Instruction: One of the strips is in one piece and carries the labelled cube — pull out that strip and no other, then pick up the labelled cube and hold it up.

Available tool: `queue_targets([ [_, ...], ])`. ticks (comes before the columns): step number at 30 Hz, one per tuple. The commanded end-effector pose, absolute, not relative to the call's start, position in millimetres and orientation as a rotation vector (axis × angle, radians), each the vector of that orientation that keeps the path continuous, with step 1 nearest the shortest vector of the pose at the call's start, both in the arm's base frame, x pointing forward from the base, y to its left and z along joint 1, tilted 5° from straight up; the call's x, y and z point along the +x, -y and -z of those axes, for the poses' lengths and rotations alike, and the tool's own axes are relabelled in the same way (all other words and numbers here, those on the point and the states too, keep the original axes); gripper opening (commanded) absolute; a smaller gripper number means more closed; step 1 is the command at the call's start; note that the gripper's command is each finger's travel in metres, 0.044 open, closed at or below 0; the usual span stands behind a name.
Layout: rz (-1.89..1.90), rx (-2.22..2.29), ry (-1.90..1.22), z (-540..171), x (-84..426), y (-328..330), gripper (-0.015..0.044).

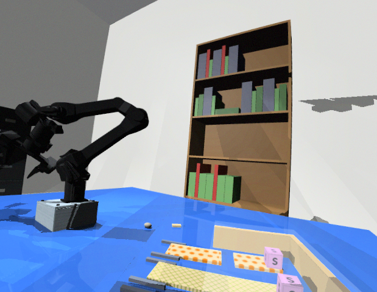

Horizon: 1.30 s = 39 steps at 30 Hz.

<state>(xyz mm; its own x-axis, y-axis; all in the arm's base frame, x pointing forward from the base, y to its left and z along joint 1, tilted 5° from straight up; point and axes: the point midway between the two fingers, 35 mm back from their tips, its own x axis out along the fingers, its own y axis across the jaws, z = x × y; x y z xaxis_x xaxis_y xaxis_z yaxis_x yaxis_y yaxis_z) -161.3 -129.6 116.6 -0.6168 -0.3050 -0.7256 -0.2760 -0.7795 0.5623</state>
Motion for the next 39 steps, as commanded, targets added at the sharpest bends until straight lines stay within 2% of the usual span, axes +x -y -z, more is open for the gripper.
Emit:
queue_targets([
  [1,2.604,1.368,1.024,-116.7,-160.4,131.3,0.04],
  [10,2.243,1.32,0.44,-123.0,-93.5,202.5,0.04],
  [21,1.656,1.067,-0.146,-129.7,40.4,244.5,0.04],
  [29,1.186,0.804,-0.437,-132.8,147.9,220.7,0.04],
  [39,0.635,0.485,-0.638,-135.8,254.0,131.5,0.04],
])
